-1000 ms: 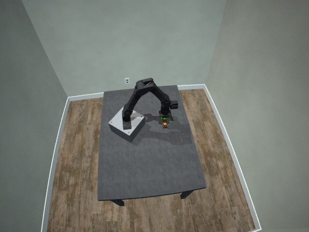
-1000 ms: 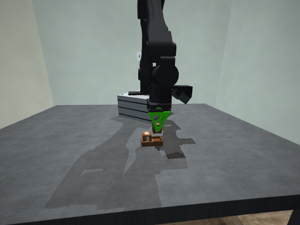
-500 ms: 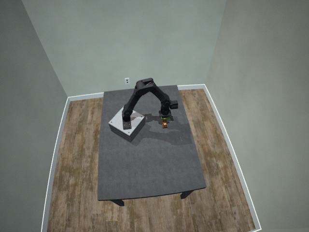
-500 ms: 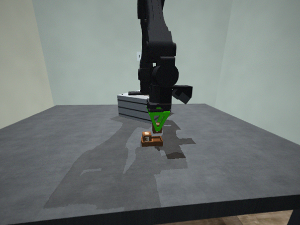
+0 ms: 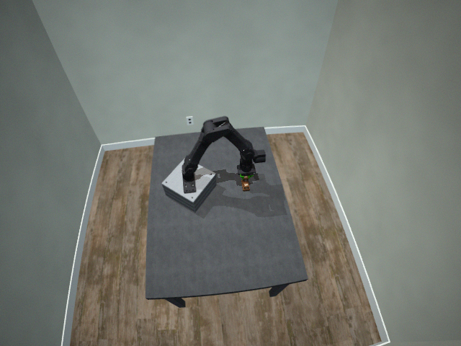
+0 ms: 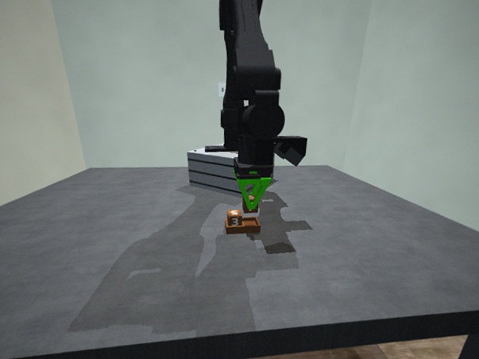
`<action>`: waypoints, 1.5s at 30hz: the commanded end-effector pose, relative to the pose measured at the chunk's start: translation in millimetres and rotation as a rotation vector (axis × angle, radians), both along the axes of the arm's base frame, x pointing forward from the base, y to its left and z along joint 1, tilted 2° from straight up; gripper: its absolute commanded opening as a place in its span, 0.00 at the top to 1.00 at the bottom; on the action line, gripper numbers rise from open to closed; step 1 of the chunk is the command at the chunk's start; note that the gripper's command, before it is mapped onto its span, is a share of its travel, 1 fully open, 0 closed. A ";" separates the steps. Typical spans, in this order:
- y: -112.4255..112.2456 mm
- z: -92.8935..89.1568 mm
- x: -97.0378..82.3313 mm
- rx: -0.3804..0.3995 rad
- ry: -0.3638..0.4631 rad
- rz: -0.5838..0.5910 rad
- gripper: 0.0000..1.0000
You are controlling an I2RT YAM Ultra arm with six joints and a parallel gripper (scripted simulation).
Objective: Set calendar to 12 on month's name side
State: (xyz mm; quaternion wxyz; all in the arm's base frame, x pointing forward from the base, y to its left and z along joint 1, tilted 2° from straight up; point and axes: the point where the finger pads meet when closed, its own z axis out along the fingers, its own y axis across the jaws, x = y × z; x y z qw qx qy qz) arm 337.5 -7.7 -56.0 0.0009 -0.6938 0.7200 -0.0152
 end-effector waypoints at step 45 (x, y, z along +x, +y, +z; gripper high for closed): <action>-0.2 -7.4 2.8 0.001 -0.011 0.001 0.74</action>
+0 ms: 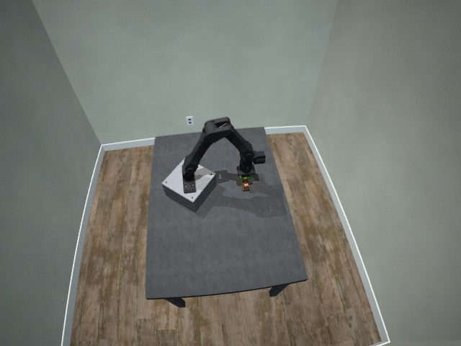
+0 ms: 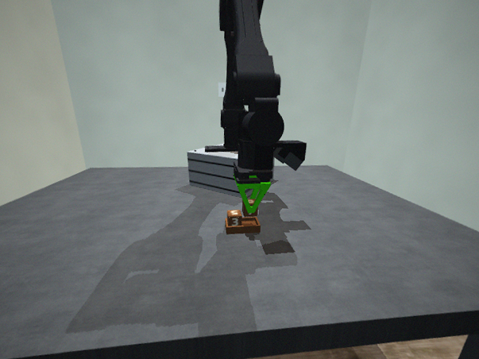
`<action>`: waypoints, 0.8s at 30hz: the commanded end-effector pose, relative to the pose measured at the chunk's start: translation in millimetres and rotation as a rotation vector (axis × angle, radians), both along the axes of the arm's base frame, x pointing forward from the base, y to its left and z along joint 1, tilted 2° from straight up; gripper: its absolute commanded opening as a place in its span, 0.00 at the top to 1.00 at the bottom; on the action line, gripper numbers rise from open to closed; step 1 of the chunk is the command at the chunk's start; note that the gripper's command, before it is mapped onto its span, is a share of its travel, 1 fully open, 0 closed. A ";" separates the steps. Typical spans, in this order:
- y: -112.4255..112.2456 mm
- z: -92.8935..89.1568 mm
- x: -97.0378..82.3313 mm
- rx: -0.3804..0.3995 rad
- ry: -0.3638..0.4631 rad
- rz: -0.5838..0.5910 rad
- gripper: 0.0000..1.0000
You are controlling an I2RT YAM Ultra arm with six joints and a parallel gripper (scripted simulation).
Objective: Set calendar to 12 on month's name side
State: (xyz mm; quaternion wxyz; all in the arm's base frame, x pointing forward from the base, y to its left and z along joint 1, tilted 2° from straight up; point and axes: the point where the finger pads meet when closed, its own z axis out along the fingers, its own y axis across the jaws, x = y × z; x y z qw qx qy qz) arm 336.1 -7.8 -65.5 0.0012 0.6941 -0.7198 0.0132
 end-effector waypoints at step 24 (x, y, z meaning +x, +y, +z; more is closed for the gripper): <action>-0.3 -11.0 4.6 0.001 -0.017 0.000 0.74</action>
